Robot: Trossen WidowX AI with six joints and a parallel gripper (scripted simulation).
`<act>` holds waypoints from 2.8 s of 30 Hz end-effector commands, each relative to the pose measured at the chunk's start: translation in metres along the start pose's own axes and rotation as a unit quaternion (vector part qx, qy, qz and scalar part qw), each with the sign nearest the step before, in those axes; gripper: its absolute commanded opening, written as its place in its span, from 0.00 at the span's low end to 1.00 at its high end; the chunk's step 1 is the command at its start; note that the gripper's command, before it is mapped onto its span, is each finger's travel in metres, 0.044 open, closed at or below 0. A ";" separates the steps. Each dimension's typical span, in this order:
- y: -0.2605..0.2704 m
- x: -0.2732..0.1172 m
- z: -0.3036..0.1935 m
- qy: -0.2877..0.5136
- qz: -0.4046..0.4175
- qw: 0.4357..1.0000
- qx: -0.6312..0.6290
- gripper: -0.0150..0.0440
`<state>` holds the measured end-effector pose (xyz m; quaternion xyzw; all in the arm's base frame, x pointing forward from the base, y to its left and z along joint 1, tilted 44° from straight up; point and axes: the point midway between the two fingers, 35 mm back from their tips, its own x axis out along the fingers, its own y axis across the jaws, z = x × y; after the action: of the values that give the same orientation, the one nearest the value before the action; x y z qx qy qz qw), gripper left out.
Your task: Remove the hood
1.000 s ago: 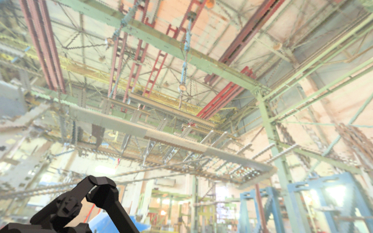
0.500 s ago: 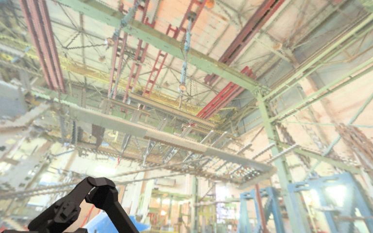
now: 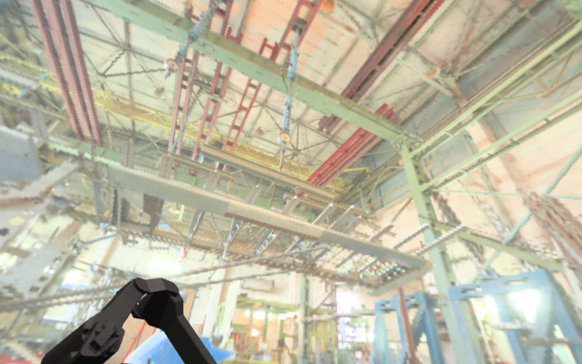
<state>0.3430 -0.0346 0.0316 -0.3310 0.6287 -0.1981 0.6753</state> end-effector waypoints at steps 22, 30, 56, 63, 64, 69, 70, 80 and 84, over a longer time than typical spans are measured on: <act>0.000 0.012 0.000 -0.001 -0.002 1.000 -0.002 1.00; 0.000 0.016 0.000 -0.001 -0.002 1.000 -0.002 1.00; 0.000 0.017 0.000 0.000 0.000 1.000 0.000 0.50; 0.000 0.012 0.000 0.000 0.000 1.000 0.000 0.25; 0.000 0.011 0.000 0.000 0.000 1.000 0.000 0.25; 0.000 0.008 0.000 0.000 0.000 1.000 0.000 0.25; 0.000 0.007 0.000 0.000 0.000 1.000 0.000 0.25; 0.000 0.001 0.000 0.000 0.000 1.000 0.000 0.25; 0.000 -0.002 0.000 0.000 0.000 1.000 0.000 0.25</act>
<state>0.3422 -0.0366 0.0307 -0.3318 0.6308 -0.1986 0.6728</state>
